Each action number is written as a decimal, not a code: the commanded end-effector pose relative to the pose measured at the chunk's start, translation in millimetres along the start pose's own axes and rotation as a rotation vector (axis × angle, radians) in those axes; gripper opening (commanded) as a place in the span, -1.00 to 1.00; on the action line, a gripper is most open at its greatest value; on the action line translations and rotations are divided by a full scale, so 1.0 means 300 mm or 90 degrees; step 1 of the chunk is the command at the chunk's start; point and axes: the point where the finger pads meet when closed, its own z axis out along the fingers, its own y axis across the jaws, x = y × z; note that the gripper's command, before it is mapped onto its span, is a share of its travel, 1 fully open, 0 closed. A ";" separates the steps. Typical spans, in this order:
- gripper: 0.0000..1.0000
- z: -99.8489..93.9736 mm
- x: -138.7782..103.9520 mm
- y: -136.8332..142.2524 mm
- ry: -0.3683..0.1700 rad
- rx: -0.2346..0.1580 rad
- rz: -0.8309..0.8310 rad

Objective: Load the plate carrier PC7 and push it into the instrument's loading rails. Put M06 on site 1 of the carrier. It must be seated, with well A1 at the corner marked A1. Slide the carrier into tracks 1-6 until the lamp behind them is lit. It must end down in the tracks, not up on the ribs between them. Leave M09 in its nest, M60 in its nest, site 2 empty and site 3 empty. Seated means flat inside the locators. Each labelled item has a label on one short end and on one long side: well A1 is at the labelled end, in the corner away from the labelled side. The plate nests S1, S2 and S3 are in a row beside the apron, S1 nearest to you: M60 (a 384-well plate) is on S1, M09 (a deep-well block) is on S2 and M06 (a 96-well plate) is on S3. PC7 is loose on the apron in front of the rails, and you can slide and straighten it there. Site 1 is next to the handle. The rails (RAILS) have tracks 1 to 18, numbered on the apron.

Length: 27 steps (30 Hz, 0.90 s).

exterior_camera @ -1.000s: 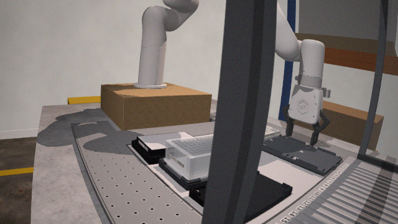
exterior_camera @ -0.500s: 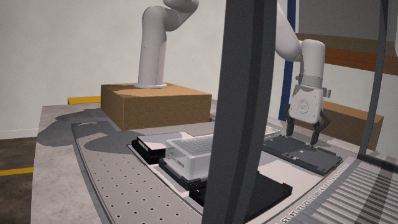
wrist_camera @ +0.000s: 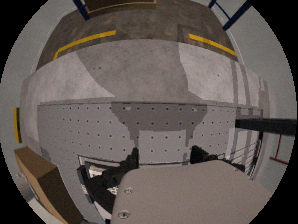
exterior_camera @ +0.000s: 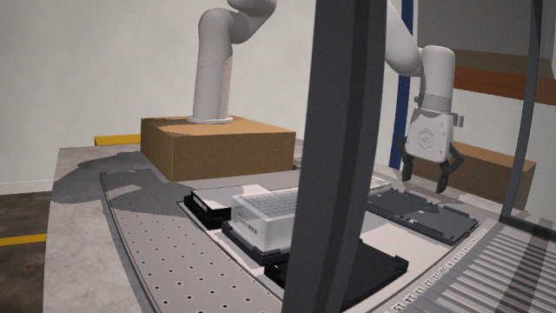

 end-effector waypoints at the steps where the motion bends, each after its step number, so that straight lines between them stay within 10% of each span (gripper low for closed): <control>1: 1.00 -0.029 0.002 0.004 0.001 -0.002 0.000; 27: 1.00 -0.151 0.003 0.004 0.001 -0.002 0.000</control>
